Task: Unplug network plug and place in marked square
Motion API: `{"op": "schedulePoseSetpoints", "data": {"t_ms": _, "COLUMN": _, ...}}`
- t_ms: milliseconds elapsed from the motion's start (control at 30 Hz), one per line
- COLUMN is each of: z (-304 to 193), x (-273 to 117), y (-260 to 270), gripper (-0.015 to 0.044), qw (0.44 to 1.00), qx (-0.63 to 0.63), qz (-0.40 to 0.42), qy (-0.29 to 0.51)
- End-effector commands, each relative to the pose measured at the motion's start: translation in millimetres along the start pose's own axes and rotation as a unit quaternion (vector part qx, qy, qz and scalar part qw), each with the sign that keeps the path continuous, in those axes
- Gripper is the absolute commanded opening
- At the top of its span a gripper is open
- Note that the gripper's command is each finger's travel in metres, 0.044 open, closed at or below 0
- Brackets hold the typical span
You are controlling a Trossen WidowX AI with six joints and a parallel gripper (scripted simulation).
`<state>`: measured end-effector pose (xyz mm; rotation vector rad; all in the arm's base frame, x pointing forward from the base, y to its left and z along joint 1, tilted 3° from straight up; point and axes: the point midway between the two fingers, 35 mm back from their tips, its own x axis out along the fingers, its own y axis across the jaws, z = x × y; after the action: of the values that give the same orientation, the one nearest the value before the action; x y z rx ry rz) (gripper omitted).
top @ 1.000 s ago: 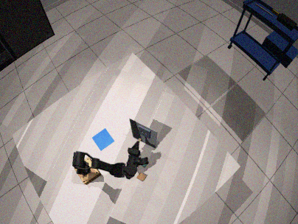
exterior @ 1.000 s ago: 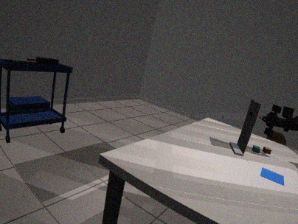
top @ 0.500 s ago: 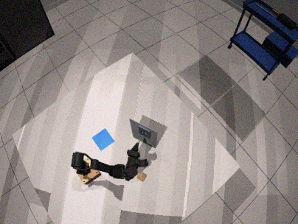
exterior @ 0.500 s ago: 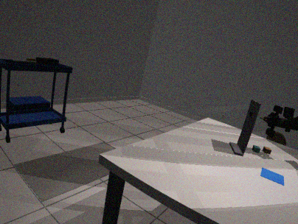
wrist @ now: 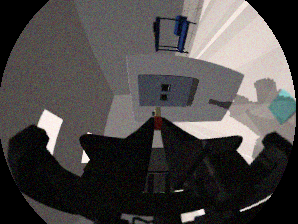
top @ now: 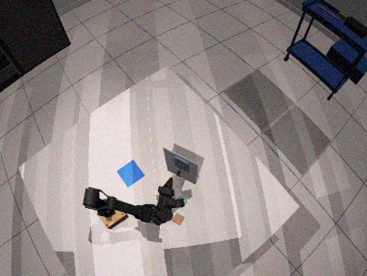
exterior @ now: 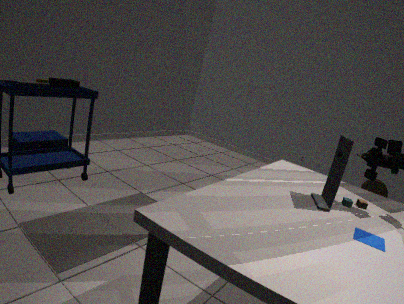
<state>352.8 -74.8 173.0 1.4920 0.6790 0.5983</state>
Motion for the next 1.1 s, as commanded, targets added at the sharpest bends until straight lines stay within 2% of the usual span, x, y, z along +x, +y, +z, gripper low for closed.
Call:
{"op": "schedulePoseSetpoints", "data": {"t_ms": 0, "z": -4, "x": -4, "y": 17, "gripper": 0.0, "qw": 1.0, "qx": -0.009, "qz": 0.002, "qy": 0.003}}
{"op": "schedulePoseSetpoints", "data": {"t_ms": 367, "z": -11, "x": -8, "y": 33, "gripper": 0.0, "qw": 1.0, "qx": -0.008, "qz": 0.001, "qy": 0.004}}
{"op": "schedulePoseSetpoints", "data": {"t_ms": 1067, "z": -54, "x": 57, "y": 6, "gripper": 0.0, "qw": 0.995, "qx": 0.071, "qz": -0.07, "qy": 0.001}}
